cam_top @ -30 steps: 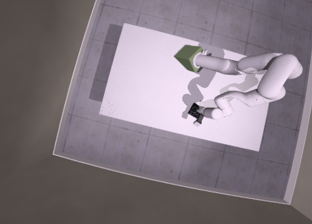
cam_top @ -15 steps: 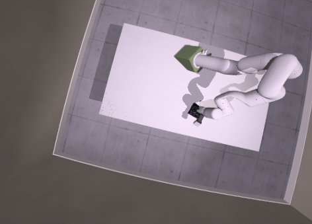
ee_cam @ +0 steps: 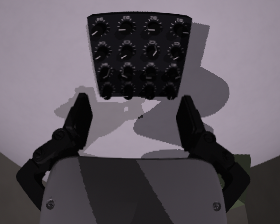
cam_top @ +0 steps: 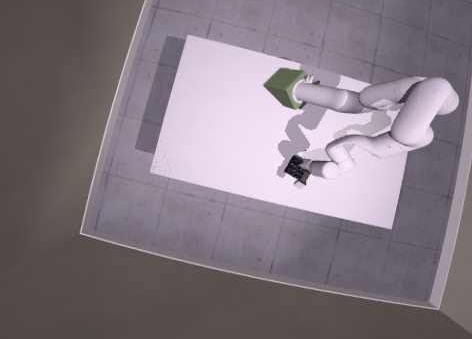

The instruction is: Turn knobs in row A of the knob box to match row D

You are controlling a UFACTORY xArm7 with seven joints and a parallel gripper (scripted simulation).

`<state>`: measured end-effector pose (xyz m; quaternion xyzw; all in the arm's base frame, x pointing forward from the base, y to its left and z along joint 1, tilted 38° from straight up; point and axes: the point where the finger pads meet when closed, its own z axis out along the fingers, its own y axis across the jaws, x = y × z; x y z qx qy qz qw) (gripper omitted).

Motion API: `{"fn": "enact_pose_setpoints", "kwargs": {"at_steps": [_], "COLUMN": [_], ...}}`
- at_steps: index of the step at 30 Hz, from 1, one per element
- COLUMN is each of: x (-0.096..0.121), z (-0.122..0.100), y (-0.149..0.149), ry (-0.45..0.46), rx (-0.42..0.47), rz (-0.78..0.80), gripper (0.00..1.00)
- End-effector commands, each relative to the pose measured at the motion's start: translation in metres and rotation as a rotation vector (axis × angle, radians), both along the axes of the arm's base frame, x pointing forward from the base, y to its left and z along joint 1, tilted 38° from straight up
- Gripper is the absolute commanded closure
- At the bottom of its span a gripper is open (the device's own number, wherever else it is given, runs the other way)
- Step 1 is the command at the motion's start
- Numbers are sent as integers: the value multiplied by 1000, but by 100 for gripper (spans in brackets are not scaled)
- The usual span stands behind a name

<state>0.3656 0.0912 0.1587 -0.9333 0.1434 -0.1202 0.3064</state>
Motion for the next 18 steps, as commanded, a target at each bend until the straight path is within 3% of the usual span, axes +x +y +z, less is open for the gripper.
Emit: {"fn": "enact_pose_setpoints", "kwargs": {"at_steps": [1, 18], "x": [-9, -33], "z": [0, -3], "y": [3, 12], "ry": [-3, -3], "rx": [0, 0], "rz": [-2, -2], "gripper": [0, 0]}}
